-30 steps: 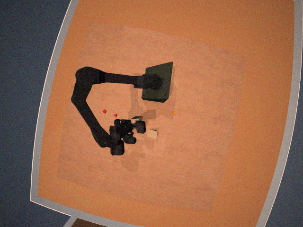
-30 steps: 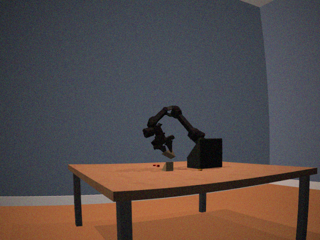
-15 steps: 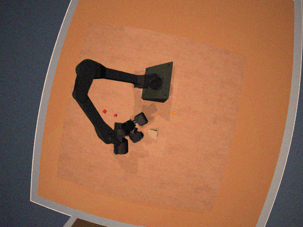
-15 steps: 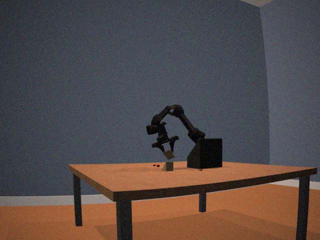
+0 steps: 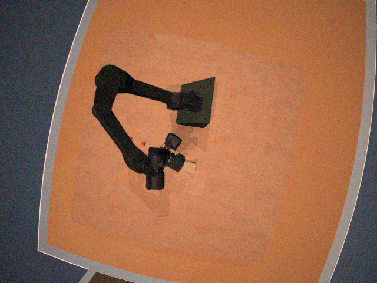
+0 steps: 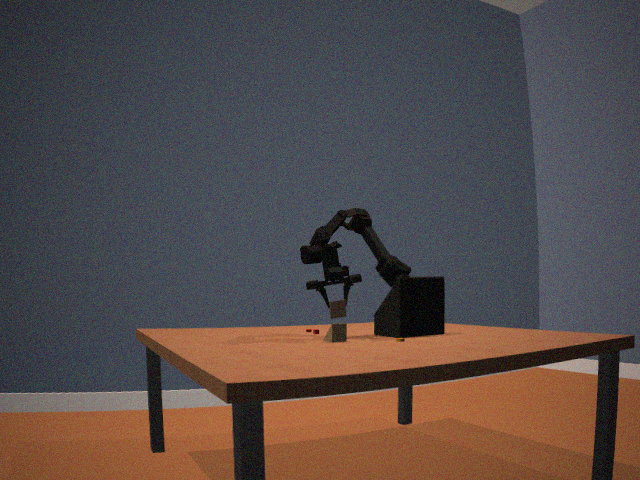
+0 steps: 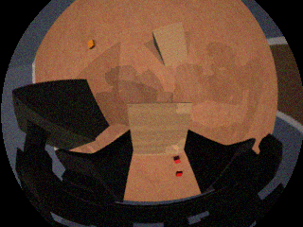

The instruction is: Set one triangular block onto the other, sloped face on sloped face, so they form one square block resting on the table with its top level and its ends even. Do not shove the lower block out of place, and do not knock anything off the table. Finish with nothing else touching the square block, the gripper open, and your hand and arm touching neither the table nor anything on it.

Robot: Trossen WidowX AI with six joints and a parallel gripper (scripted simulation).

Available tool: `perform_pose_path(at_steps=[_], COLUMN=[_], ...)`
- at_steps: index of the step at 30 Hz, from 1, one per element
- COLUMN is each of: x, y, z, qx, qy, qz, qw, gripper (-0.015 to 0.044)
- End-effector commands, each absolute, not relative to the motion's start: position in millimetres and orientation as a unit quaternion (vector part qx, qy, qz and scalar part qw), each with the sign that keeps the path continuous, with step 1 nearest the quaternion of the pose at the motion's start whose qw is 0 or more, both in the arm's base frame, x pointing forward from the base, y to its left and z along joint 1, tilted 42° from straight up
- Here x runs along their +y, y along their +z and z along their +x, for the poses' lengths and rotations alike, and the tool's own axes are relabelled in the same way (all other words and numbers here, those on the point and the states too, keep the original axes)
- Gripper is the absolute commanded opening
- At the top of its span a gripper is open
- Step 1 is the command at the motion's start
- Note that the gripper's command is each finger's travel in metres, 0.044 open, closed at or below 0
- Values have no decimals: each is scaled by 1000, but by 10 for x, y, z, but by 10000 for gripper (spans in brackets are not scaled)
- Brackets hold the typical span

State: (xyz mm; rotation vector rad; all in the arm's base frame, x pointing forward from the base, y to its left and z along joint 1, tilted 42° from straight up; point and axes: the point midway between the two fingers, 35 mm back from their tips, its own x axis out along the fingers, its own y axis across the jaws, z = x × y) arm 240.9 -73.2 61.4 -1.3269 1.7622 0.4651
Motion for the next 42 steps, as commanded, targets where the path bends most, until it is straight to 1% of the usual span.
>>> perform_pose_path(at_steps=[1, 11, 19, 42], x=[-724, -699, -684, -48], y=[620, 630, 636, 727], z=[2395, 2372, 2393, 3054], qx=[684, 631, 630, 629], qy=[220, 286, 287, 288], qz=[-577, -660, -661, -661], qw=[388, 290, 288, 291], gripper=[0, 0, 0, 0])
